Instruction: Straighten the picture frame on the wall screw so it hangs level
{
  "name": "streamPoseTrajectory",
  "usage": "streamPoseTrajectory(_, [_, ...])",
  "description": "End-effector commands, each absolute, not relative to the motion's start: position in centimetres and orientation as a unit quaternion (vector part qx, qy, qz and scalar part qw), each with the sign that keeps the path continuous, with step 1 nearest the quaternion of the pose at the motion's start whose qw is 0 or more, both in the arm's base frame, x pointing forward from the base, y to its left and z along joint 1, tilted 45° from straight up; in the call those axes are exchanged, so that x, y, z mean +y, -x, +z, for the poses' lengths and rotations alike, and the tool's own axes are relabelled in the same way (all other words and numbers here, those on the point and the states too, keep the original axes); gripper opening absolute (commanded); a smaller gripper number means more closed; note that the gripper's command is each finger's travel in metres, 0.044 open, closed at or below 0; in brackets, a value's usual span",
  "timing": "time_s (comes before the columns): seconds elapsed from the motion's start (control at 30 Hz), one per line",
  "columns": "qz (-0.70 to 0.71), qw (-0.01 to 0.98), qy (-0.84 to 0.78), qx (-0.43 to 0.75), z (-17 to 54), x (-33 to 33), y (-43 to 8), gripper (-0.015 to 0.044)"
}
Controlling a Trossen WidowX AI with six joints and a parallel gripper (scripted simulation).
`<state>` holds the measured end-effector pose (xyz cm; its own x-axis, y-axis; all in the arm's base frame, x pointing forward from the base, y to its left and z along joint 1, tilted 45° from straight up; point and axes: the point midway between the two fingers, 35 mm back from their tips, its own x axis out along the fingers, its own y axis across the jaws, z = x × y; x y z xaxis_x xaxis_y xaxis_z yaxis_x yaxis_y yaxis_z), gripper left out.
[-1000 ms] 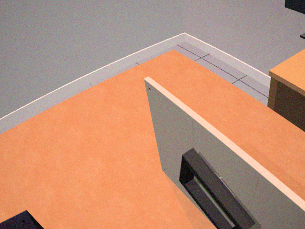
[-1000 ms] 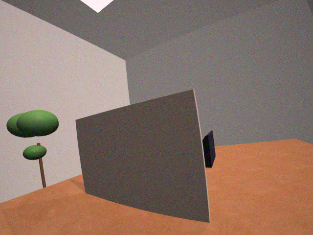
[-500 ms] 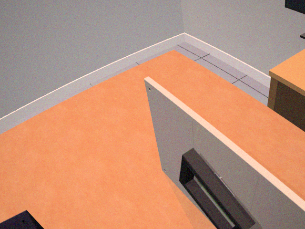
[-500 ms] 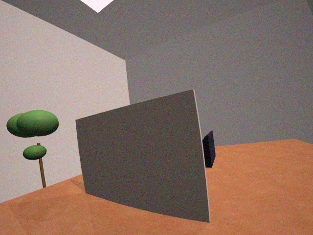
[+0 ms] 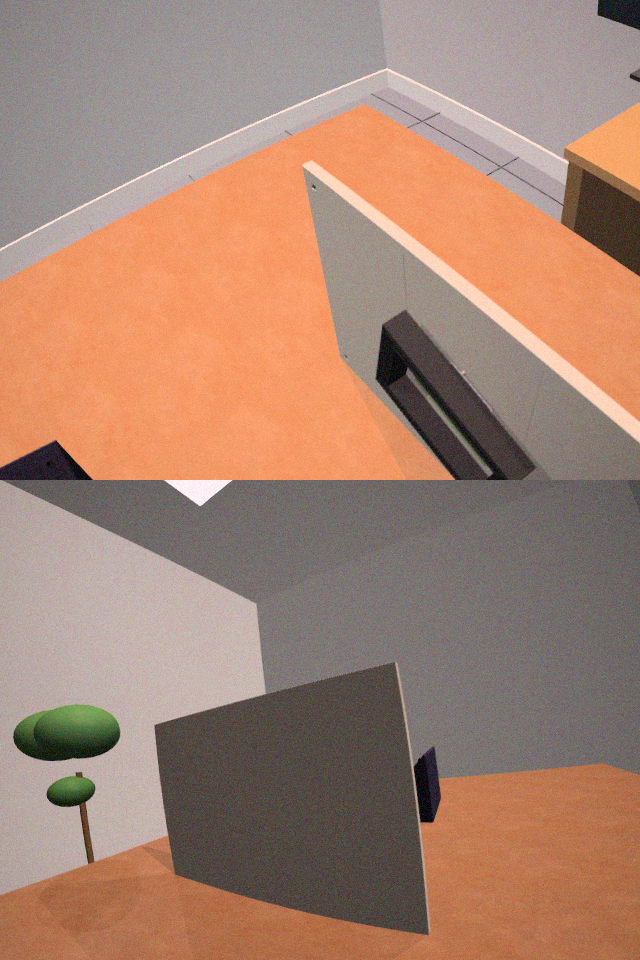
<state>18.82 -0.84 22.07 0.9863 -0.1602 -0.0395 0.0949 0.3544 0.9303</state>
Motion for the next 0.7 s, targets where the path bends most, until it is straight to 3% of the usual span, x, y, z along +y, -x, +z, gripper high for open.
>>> streamPoseTrajectory(0.0, [-0.076,0.824,-0.560,-0.028,22.0,-0.8,-19.3,0.0260])
streamPoseTrajectory(0.33, [-0.043,0.857,-0.513,-0.017,19.2,-2.6,-24.2,0.0260])
streamPoseTrajectory(0.67, [-0.037,0.862,-0.505,-0.016,18.7,-3.2,-24.5,0.0260])
